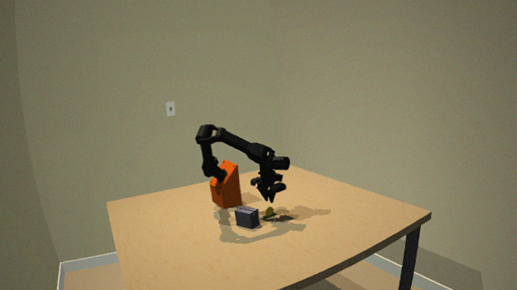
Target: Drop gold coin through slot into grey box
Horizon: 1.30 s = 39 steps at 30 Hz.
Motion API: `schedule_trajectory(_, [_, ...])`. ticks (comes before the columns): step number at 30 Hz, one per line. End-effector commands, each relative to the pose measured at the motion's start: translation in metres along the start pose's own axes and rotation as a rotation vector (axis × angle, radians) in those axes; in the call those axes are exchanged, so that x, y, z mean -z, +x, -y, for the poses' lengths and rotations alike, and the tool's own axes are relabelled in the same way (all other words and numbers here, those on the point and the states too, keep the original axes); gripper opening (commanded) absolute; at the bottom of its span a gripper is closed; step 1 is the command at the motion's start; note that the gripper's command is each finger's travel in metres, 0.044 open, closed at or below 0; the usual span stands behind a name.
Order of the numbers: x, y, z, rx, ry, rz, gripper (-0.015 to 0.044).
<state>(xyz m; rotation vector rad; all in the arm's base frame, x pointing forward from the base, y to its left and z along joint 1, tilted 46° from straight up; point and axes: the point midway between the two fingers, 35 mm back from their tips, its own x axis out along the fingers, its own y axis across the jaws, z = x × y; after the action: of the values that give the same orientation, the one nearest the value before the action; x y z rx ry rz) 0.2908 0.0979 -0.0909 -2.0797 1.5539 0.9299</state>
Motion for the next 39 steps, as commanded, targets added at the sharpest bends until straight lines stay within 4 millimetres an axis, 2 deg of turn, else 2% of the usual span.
schedule_trajectory(1, [0.001,0.01,-0.002,-0.001,-0.007,-0.008,0.0161])
schedule_trajectory(38, [0.003,0.064,-0.004,-0.002,-0.008,-0.011,0.0161])
schedule_trajectory(39, [0.003,0.064,-0.004,-0.002,-0.008,-0.011,0.0134])
